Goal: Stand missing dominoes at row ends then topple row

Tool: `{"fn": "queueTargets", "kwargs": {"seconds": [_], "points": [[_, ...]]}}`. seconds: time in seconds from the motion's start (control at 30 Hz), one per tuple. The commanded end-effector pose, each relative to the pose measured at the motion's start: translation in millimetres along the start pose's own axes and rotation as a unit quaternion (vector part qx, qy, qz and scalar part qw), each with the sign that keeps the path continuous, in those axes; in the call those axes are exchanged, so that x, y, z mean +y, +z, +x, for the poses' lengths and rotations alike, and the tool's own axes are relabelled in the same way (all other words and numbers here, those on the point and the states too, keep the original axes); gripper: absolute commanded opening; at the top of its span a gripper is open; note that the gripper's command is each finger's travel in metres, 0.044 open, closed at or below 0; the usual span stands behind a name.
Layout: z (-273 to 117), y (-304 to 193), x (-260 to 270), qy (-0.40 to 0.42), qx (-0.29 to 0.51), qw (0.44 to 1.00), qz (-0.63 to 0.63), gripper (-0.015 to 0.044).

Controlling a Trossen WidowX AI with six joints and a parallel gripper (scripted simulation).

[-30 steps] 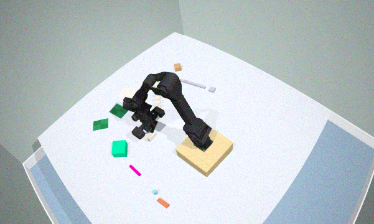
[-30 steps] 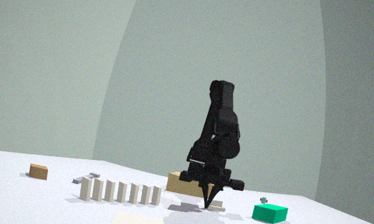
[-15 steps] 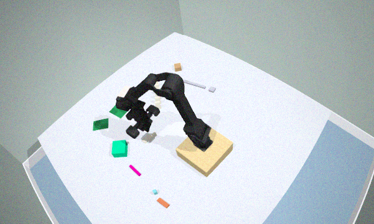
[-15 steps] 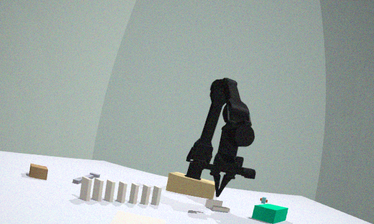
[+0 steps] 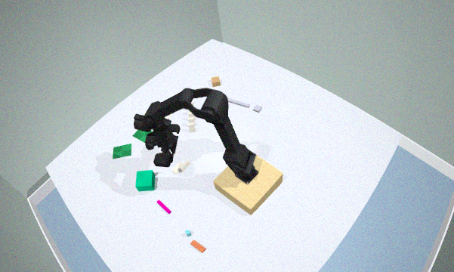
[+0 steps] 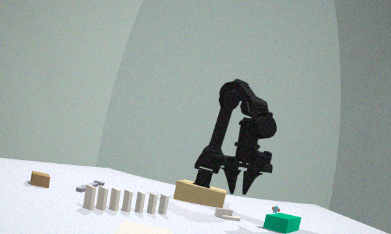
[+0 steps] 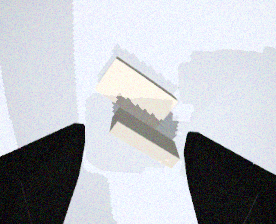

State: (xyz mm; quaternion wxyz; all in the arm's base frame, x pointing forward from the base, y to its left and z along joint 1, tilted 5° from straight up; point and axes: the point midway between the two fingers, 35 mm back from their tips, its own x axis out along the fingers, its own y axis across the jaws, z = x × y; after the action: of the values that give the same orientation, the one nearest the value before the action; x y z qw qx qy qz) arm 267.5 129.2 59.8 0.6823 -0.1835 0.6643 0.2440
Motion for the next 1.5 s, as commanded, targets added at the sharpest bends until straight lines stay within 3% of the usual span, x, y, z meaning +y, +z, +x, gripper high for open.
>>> {"fn": "queueTargets", "kwargs": {"seconds": [0.0, 0.2, 0.6, 0.83, 1.47], "points": [[-1.5, 2.7, 6.8, 0.000, -0.001, 0.975, -0.224, 0.0289], [-1.5, 4.0, 13.5, 0.000, -0.001, 0.881, -0.473, 0.0440], [0.3, 4.3, 14.2, 0.000, -0.001, 0.868, -0.497, 0.0440], [62.1, 4.2, 14.4, 0.000, -0.001, 0.868, -0.497, 0.0440], [78.7, 4.4, 15.4, 0.001, -0.001, 0.868, -0.497, 0.0440]]}}
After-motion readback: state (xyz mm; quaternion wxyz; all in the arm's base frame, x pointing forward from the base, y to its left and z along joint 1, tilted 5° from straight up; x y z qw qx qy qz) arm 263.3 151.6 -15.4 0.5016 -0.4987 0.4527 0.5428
